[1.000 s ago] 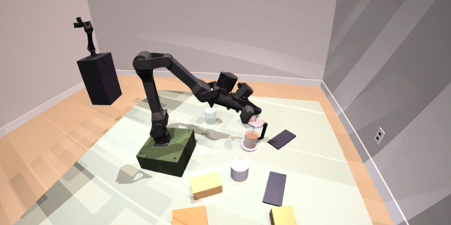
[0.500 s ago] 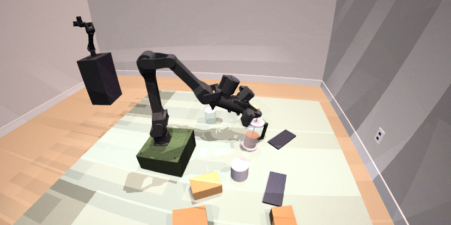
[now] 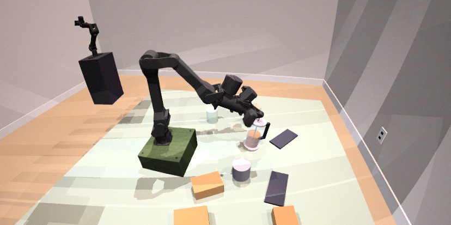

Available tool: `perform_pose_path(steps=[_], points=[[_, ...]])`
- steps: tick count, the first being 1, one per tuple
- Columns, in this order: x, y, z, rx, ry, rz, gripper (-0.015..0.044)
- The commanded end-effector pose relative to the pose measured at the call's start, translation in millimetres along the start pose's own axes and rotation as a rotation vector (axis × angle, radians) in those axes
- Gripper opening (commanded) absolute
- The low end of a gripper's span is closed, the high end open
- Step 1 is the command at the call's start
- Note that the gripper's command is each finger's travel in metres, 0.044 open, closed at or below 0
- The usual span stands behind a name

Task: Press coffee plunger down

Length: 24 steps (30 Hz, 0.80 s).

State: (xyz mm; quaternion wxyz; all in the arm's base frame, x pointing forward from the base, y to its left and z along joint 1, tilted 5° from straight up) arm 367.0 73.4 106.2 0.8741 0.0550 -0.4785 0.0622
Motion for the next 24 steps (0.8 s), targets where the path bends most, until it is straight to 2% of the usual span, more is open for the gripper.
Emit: perform_pose_path(steps=[1, 24], points=[[-4.3, -0.3, -3.5, 0.0, 0.02, 0.008, 0.0129], [-1.4, -0.2, -6.0, 0.0, 0.02, 0.008, 0.0129]])
Point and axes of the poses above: the point midway between the two fingers, 35 mm back from their tips, its own z axis back along the fingers, its own y axis across the jaws, x = y × z, the point moved 5 cm from there along z, back along the fingers, and after that the axes turned 3 degrees about -z, right-handed, at the moved point
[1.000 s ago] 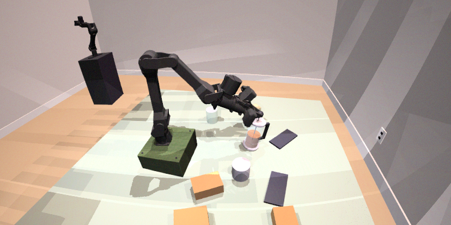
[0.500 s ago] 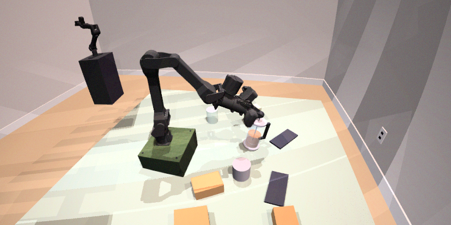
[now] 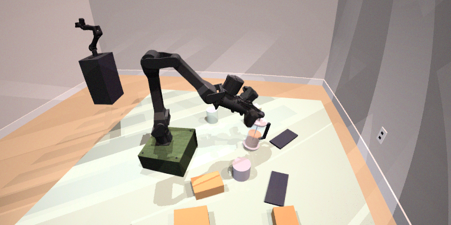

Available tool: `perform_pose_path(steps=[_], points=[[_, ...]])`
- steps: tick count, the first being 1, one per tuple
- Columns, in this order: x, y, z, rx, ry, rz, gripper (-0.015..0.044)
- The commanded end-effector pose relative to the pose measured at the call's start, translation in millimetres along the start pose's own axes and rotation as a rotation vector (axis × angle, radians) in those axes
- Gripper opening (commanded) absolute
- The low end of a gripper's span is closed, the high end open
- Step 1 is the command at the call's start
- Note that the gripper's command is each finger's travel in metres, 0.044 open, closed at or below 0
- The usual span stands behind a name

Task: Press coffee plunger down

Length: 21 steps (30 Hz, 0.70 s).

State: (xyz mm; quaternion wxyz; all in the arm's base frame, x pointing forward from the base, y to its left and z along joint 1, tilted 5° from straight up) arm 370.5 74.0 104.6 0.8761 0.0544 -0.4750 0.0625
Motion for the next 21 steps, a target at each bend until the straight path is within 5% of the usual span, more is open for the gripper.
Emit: perform_pose_path(steps=[1, 14, 21], points=[[-2.1, -0.2, -2.3, 0.0, 0.012, 0.008, 0.0129], [0.2, 0.0, -0.6, 0.0, 0.001, 0.0, 0.0129], [0.2, 0.0, -0.6, 0.0, 0.001, 0.0, 0.0312]])
Point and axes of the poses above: the point midway between the two fingers, 35 mm back from their tips, its own z axis back along the fingers, its own y axis across the jaws, x = y × z, the point moved 5 cm from there along z, back along the fingers, and after that the axes turned 3 degrees about -z, right-handed, at the moved point
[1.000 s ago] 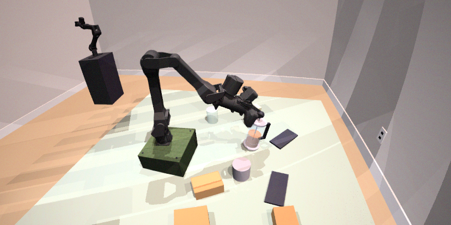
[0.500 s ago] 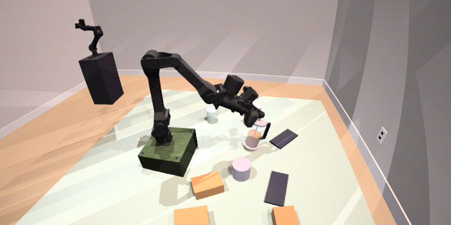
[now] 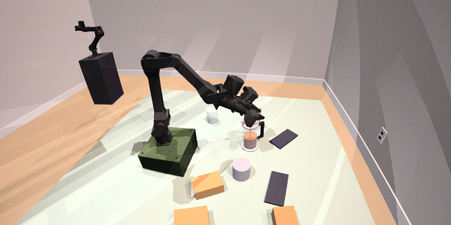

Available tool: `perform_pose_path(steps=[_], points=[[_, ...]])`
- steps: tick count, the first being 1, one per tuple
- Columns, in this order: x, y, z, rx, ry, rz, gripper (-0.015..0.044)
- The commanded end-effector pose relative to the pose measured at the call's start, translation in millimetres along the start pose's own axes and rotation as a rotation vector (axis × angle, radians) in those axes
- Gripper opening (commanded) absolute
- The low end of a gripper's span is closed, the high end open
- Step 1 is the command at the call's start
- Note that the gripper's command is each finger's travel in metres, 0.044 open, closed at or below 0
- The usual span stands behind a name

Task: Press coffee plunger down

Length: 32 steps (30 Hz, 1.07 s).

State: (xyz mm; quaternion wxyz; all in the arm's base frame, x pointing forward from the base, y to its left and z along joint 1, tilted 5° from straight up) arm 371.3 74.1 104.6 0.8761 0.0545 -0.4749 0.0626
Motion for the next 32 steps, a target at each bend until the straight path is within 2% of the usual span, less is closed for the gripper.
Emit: perform_pose_path(steps=[1, 5, 11, 19, 32], points=[[0, 0, 0, 0.0, 0.0, 0.0, 0.0339], [0, 0, 0, 0.0, 0.0, 0.0, 0.044], [7, 0, 8, -0.001, 0.002, 0.001, 0.044], [48, 2, 74, -0.003, 0.013, 0.005, 0.044], [46, 2, 74, -0.004, 0.014, 0.005, 0.044]])
Point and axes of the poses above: the point midway between the two fingers, 35 mm back from their tips, its own z axis back along the fingers, its own y axis across the jaws, x = y × z, the point moved 5 cm from there along z, back along the fingers, and after that the axes turned 3 degrees about -z, right-handed, at the moved point
